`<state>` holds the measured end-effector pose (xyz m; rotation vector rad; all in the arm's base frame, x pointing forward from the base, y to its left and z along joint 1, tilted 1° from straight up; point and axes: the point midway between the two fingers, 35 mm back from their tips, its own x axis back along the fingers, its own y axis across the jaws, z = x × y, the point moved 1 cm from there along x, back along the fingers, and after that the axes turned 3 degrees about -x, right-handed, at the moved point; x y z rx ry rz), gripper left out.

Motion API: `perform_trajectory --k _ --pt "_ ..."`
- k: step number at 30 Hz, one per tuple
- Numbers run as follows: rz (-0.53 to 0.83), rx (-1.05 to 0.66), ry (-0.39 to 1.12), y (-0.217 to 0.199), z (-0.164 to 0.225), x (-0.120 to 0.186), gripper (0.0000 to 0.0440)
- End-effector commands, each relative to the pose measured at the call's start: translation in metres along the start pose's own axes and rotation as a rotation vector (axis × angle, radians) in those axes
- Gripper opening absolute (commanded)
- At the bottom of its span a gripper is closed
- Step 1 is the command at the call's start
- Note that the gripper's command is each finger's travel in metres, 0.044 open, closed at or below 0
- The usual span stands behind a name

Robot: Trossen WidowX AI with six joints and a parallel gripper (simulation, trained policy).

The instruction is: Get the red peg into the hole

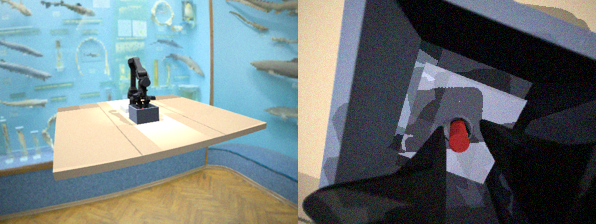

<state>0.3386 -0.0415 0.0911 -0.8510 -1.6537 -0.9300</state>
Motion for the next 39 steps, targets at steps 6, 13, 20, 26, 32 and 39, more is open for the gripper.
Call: perform_trajectory --k 6,13,20,26,32,39 --pt "0.005 0.035 -0.007 0.016 -0.018 0.002 0.0158" --pt "0.007 0.056 0.004 0.027 -0.030 0.003 0.0149" --pt "0.018 0.070 0.018 0.032 -0.042 0.002 0.0139" --pt "0.032 0.077 0.031 0.033 -0.053 0.000 0.0132" --pt "0.046 0.079 0.043 0.032 -0.064 -0.003 0.0126" --pt "0.059 0.076 0.041 0.027 -0.081 -0.004 0.0124"
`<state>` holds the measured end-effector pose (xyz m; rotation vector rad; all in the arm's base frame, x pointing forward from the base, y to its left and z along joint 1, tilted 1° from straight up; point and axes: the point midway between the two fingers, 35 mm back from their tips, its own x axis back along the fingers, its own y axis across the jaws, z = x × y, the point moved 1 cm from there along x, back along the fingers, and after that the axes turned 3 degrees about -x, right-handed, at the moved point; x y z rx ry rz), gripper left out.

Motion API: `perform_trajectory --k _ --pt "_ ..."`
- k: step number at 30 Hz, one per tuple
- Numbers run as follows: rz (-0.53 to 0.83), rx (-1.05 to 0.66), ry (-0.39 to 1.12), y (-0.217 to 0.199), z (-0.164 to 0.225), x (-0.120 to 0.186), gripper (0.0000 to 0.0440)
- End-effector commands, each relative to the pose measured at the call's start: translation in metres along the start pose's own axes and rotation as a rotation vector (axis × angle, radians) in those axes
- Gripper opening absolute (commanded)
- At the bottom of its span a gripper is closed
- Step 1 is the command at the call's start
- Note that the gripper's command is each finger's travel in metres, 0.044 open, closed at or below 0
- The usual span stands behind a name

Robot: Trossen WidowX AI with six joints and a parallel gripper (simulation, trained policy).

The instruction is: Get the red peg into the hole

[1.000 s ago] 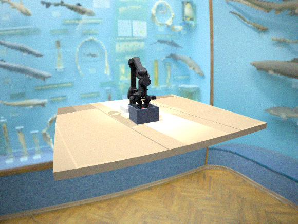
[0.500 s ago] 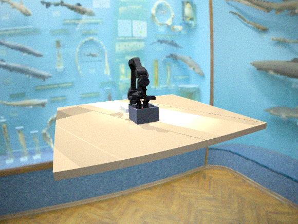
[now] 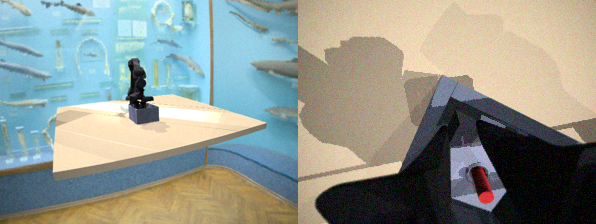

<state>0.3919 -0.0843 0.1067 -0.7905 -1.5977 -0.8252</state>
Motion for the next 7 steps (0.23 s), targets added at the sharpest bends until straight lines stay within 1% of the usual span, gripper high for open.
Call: perform_trajectory --k 1,7 --pt "0.005 -0.021 -0.024 -0.005 -0.020 -0.001 0.0124" --pt "0.021 -0.027 -0.032 -0.013 -0.034 0.000 0.0125"
